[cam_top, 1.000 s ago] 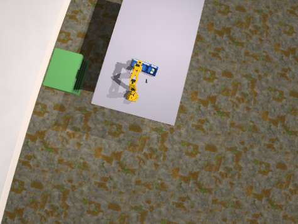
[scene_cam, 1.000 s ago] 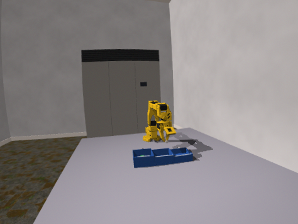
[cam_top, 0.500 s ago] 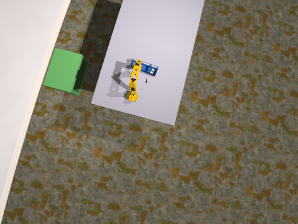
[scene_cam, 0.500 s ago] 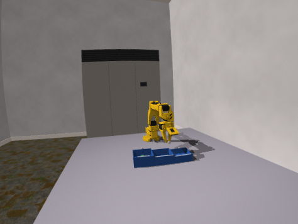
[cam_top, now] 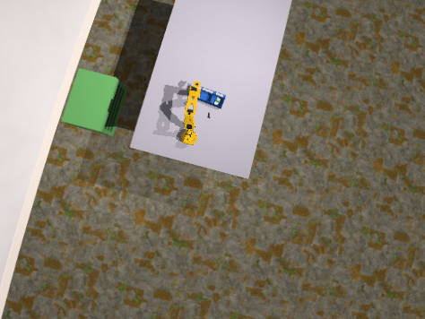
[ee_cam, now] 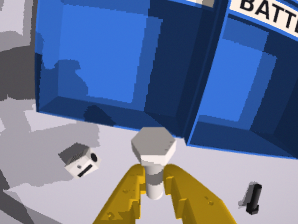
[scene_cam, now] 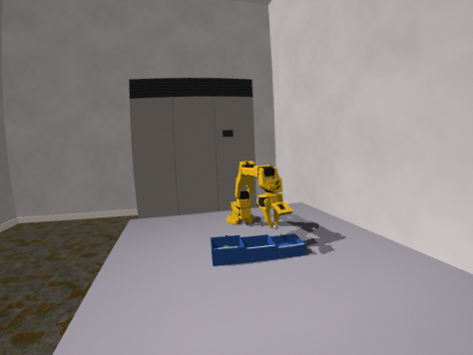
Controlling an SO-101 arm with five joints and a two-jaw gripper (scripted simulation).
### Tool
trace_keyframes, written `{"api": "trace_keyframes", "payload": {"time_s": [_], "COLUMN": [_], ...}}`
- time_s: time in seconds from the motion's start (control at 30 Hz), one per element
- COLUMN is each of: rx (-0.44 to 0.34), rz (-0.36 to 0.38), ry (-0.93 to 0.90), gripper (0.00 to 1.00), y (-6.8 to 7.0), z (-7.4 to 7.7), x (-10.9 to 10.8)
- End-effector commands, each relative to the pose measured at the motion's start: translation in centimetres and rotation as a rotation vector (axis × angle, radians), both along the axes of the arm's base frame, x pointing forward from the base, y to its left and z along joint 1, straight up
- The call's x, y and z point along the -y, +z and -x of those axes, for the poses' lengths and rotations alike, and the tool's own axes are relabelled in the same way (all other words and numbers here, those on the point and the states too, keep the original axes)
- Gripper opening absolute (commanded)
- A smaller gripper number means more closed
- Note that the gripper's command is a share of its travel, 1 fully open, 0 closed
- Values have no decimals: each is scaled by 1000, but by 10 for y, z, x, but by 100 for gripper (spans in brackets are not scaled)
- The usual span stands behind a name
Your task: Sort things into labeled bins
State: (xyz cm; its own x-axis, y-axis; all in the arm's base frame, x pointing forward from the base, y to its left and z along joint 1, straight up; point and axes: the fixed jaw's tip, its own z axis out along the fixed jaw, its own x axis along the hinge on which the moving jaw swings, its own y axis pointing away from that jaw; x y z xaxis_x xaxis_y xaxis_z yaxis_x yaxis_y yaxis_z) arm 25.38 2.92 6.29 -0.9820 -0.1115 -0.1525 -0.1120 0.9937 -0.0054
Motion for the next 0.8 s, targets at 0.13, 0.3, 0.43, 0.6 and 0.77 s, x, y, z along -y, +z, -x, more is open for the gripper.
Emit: {"api": "trace_keyframes", "payload": {"time_s": [0.13,0.3,0.43,0.6,0.77], "rx": [57,61,71,89,101], "rz": [-8,-8,-10,-14,-16], "ry": [8,11,19,35,45], "gripper": [0,0,0,0,0], "y": [12,12,13,14,14], "z": [-7,-10,-16,-26,-31], "x": [-5,-6,-9,-16,-21]}}
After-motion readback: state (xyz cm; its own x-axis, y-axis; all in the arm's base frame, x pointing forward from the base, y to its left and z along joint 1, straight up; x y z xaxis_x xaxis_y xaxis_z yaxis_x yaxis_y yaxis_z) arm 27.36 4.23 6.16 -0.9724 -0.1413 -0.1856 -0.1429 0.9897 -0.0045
